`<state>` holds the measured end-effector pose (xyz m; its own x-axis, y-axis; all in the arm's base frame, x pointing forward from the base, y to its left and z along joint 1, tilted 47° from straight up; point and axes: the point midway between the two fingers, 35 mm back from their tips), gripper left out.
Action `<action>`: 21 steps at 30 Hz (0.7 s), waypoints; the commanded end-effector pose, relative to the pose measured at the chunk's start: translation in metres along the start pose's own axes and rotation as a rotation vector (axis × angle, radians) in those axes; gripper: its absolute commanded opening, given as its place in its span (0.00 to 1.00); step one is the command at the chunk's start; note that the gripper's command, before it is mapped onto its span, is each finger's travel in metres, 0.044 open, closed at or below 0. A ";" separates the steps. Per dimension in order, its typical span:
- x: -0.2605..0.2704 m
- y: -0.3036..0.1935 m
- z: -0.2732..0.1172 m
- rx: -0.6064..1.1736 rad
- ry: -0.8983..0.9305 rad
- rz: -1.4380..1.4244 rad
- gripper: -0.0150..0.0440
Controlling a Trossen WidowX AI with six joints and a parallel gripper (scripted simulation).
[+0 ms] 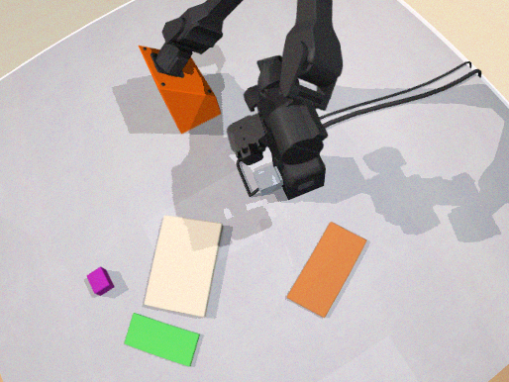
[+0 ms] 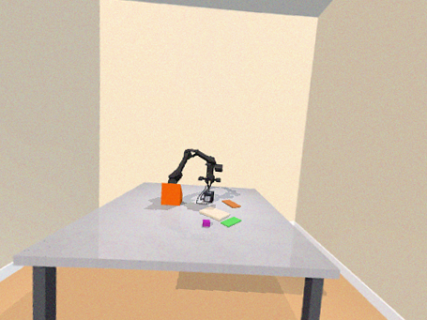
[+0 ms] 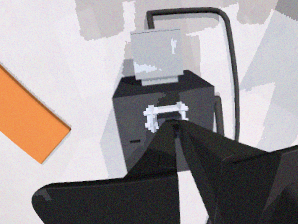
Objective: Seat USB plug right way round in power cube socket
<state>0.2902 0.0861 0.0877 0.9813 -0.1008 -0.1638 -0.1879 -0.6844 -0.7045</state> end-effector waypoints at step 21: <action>0.000 0.000 -0.008 0.000 0.000 0.000 0.25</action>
<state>0.2902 0.0828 0.0908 0.9806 -0.1027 -0.1668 -0.1915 -0.6828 -0.7051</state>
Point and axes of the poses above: the point midway between the two fingers, 35 mm back from their tips, its own z axis out along the fingers, its own x axis across the jaws, y = z × x, and after that the axes turned 9 degrees about z, right-handed
